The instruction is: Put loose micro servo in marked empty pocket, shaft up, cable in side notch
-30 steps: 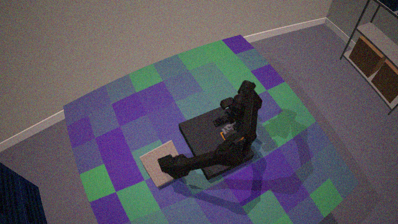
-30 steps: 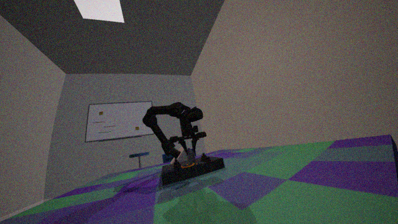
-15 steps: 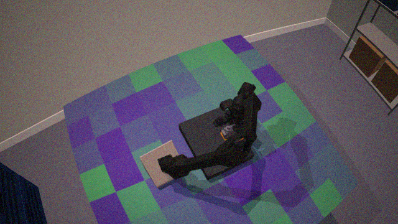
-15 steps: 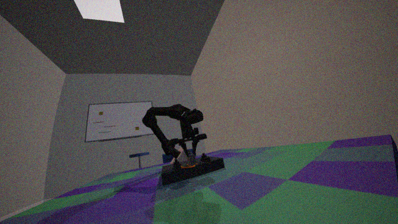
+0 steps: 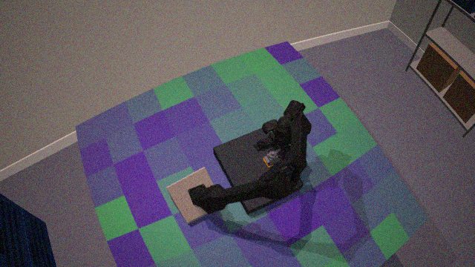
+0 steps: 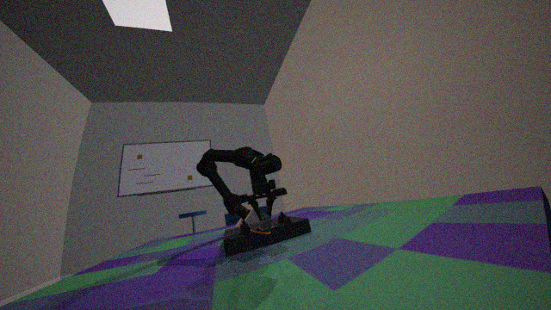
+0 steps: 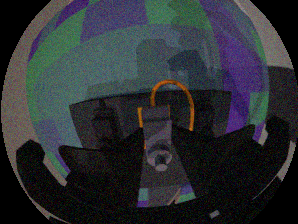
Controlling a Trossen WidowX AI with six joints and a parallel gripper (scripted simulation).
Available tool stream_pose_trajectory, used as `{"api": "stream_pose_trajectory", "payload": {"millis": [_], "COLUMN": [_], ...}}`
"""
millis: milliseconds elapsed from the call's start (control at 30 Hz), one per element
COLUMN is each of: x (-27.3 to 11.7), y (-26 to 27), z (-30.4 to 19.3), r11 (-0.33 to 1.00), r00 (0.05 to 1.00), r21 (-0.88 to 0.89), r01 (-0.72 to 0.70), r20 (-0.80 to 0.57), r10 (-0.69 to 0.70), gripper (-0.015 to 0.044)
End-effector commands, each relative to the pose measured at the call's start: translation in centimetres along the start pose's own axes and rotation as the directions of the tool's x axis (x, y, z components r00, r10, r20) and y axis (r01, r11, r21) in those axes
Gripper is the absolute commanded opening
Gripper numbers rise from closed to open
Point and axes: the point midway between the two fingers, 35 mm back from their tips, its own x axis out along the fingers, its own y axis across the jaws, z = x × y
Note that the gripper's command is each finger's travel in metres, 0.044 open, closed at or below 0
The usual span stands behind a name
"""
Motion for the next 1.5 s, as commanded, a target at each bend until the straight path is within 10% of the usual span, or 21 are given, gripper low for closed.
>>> {"api": "stream_pose_trajectory", "payload": {"millis": [0,1000,1233,1467], "x": [0.4,2.4,2.1,-1.1], "y": [-0.1,-0.1,0.0,-0.1], "z": [0.0,0.0,0.0,-0.2], "r11": [1.0,1.0,1.0,1.0], "r00": [1.0,1.0,1.0,1.0], "r21": [-0.004,-0.003,-0.003,-0.004], "r01": [0.006,0.007,0.007,0.005], "r20": [0.003,0.003,0.003,0.002], "r10": [-0.006,-0.007,-0.007,-0.005], "gripper": [0.0,0.0,0.0184,0.0187]}}
